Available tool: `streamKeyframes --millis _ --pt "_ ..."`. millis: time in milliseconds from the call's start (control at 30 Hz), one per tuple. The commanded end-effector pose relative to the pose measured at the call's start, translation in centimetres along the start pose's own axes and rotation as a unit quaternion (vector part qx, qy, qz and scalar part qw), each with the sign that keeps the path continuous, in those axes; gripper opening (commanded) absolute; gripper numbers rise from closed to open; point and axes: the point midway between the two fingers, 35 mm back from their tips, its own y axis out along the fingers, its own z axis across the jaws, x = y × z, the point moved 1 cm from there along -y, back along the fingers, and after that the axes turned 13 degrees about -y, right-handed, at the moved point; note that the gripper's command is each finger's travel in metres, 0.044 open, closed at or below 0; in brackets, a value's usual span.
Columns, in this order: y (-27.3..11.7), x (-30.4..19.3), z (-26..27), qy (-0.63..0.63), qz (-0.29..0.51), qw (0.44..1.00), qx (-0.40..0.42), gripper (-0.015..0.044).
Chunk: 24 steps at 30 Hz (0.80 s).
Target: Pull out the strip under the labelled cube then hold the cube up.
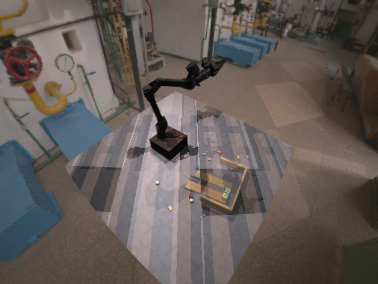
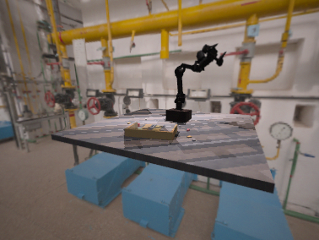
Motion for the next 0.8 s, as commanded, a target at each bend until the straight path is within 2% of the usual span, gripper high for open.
streamKeyframes --millis 0,200,400,600,767 --pt "-2.2 -6.9 -0.7 0.012 0.099 0.995 0.011 0.04" --pt "-7.1 -15.8 -1.8 0.044 0.239 0.97 0.013 0.04" --pt "-14.1 -23.3 -2.7 0.1 0.377 0.921 -0.007 0.04" --pt "-22.8 -28.8 -3.1 0.167 0.503 0.847 -0.052 0.04" --pt "-30.7 -31.5 -2.7 0.228 0.593 0.765 -0.105 0.04"
